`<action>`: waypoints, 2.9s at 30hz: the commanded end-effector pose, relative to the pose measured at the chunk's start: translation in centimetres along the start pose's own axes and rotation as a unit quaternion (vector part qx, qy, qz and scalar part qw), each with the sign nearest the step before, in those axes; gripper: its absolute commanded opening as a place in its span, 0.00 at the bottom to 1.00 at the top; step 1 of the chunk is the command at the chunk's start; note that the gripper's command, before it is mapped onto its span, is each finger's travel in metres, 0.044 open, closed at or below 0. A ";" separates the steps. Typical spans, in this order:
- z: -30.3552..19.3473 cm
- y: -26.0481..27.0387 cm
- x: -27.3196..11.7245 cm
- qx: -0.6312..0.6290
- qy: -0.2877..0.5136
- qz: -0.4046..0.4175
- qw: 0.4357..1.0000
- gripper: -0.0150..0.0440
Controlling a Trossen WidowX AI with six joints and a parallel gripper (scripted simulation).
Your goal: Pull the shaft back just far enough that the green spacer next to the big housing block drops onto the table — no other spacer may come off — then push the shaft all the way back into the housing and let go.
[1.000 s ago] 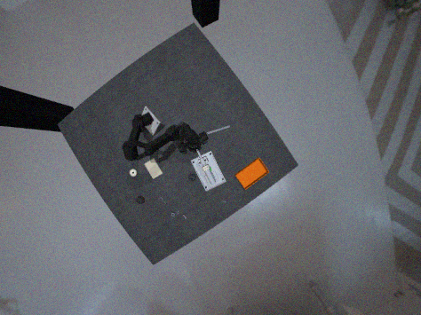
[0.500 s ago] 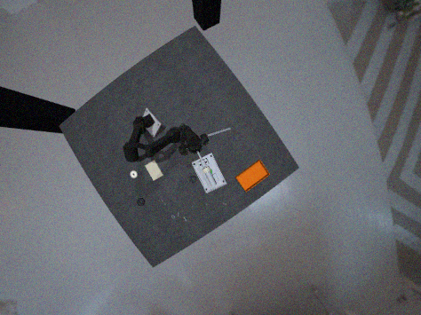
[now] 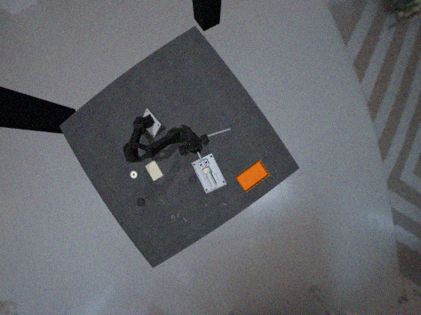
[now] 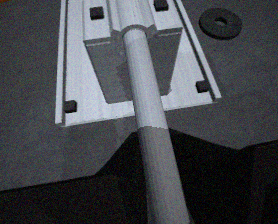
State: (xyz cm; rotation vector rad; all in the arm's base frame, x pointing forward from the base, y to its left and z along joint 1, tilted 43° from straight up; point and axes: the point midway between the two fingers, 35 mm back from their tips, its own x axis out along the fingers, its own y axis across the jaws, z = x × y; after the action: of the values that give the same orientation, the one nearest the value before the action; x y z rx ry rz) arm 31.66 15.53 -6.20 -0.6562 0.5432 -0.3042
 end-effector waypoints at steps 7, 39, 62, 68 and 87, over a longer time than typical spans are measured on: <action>0.3 -0.1 0.1 0.006 -0.001 -0.003 1.000 0.25; 0.5 -0.1 0.4 0.006 -0.001 -0.004 1.000 0.25; 0.7 -0.1 0.6 0.006 -0.001 -0.004 1.000 0.25; 0.7 -0.1 0.7 0.006 -0.001 -0.004 1.000 0.25; 0.9 -0.1 0.8 0.006 -0.001 -0.004 1.000 0.25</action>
State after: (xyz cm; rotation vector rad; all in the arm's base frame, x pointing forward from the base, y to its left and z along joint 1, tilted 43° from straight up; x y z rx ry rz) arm 32.63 15.56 -5.93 -0.6493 0.5391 -0.3086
